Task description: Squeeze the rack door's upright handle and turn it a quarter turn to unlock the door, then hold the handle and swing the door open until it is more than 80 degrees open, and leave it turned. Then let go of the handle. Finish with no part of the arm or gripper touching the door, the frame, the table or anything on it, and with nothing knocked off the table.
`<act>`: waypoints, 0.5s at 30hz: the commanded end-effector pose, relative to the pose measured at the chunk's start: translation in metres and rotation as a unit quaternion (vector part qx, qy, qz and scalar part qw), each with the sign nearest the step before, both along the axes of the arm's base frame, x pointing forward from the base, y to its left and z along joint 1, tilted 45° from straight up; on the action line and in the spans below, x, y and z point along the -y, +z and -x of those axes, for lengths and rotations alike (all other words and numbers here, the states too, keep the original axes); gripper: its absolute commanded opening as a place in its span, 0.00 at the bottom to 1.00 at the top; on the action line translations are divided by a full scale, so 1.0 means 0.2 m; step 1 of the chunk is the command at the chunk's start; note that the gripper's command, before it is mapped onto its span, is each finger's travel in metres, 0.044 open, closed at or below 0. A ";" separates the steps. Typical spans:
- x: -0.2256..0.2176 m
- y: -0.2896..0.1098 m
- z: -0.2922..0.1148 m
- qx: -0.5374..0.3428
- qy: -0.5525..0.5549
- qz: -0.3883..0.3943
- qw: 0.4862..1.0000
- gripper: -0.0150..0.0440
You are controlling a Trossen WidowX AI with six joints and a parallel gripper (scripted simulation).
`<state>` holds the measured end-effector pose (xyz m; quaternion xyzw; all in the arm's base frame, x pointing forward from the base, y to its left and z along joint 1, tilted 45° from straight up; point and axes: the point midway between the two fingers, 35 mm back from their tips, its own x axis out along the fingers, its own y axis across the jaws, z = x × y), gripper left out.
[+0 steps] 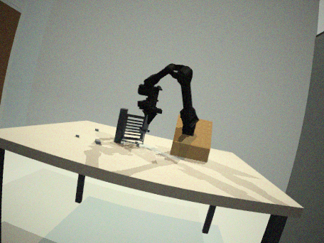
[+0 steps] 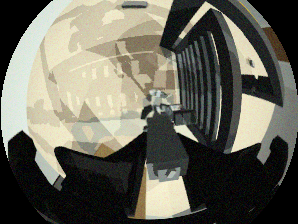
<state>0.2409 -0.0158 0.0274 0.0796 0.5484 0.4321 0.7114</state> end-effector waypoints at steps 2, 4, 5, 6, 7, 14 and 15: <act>-0.03 0.04 0.01 -0.034 -0.038 -0.001 0.999 0.29; -0.05 0.05 0.02 -0.045 -0.049 -0.001 0.998 0.29; -0.06 0.06 0.02 -0.051 -0.055 -0.002 0.997 0.29; -0.06 0.07 0.02 -0.057 -0.061 -0.002 0.997 0.29; -0.07 0.07 0.02 -0.062 -0.067 -0.002 0.996 0.29; -0.12 0.12 0.03 -0.099 -0.103 -0.004 0.990 0.29; -0.12 0.13 0.03 -0.104 -0.109 -0.004 0.989 0.29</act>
